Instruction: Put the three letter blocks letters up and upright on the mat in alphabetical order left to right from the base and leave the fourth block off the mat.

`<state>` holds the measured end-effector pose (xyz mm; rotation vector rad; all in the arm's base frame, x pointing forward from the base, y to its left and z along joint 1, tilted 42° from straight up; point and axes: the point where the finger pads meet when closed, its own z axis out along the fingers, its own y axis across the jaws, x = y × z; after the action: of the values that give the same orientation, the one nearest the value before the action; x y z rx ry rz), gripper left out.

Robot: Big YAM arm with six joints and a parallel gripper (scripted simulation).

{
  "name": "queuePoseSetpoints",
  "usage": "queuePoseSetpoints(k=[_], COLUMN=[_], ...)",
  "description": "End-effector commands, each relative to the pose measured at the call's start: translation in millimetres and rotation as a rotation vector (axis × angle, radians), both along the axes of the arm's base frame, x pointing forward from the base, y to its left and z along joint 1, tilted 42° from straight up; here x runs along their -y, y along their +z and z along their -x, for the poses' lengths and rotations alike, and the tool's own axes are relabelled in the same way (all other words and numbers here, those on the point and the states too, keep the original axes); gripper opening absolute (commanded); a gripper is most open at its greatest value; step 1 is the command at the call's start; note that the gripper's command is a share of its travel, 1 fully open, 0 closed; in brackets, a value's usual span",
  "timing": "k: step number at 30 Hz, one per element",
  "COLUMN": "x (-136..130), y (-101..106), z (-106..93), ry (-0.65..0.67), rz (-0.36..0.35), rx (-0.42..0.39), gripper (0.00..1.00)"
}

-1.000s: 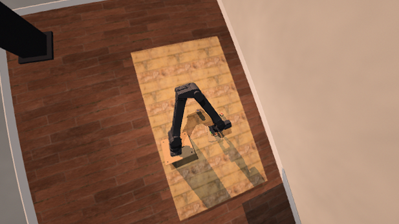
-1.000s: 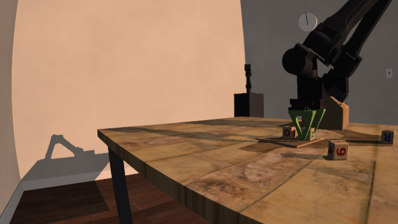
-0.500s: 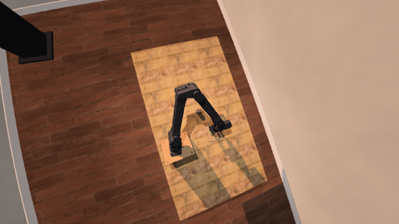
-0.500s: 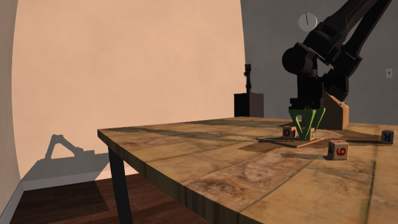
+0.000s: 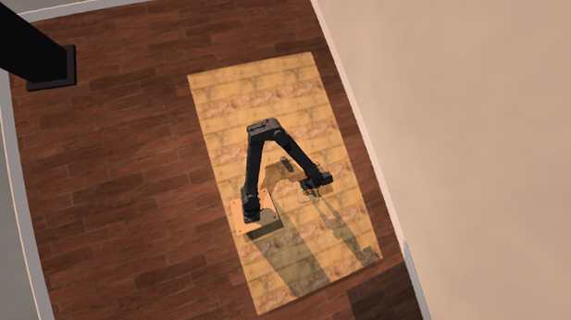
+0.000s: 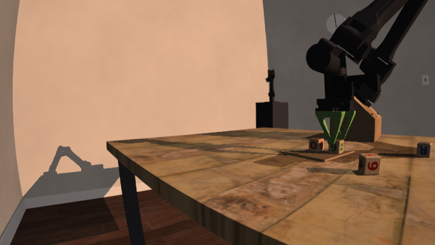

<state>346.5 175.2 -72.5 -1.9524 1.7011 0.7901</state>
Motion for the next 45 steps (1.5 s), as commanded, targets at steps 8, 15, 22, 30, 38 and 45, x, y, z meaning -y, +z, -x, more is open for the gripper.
queuePoseSetpoints(k=[8,15,22,30,38,45], x=[13.2,17.2,20.7,18.1,23.3,33.0], y=[24.5,28.1,32.9,30.3,35.8,47.0], z=[-27.5,-27.0,-29.2,-27.3,-29.8,-32.0], ry=[-0.009,-0.005,-0.009,0.001,-0.009,-0.009], rz=[-0.011,-0.009,-0.010,-0.009,-0.009,-0.008], rx=[0.061,0.056,0.063,0.058,0.063,0.065], gripper=[0.70,0.70,0.70,0.70,0.70,0.70])
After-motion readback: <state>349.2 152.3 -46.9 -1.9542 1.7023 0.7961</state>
